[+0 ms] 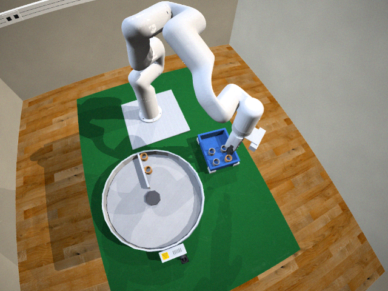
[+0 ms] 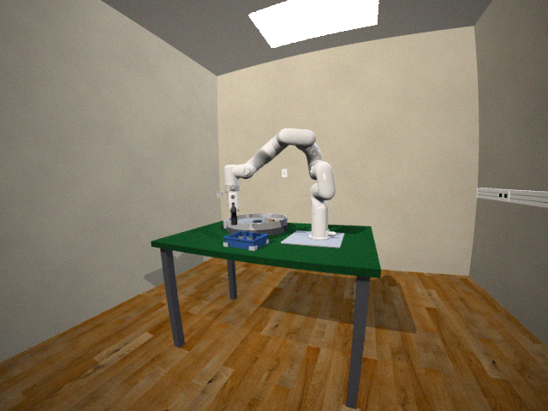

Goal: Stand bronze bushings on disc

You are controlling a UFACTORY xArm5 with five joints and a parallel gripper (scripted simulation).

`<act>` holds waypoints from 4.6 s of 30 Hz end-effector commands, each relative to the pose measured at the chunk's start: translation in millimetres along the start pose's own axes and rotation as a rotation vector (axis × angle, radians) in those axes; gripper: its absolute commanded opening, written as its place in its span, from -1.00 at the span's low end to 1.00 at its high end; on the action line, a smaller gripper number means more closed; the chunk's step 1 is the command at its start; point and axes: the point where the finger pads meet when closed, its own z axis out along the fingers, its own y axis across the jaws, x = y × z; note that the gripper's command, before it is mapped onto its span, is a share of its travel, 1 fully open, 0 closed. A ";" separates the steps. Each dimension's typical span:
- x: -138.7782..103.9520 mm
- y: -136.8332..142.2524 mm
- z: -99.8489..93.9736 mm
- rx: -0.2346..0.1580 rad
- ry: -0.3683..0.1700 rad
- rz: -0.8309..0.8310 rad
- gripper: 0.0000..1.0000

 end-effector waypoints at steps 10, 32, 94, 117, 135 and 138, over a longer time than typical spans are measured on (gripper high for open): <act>1.1 0.0 -1.4 0.000 0.004 0.000 -0.18; 1.1 0.0 -1.4 0.000 0.004 0.000 -0.18; 2.3 1.4 67.5 0.000 0.004 0.000 -0.18; 2.4 1.5 76.9 0.000 0.004 0.000 -0.18; 2.7 1.7 96.1 0.000 0.004 0.000 -0.18; 2.7 1.7 96.5 0.000 0.004 0.000 -0.18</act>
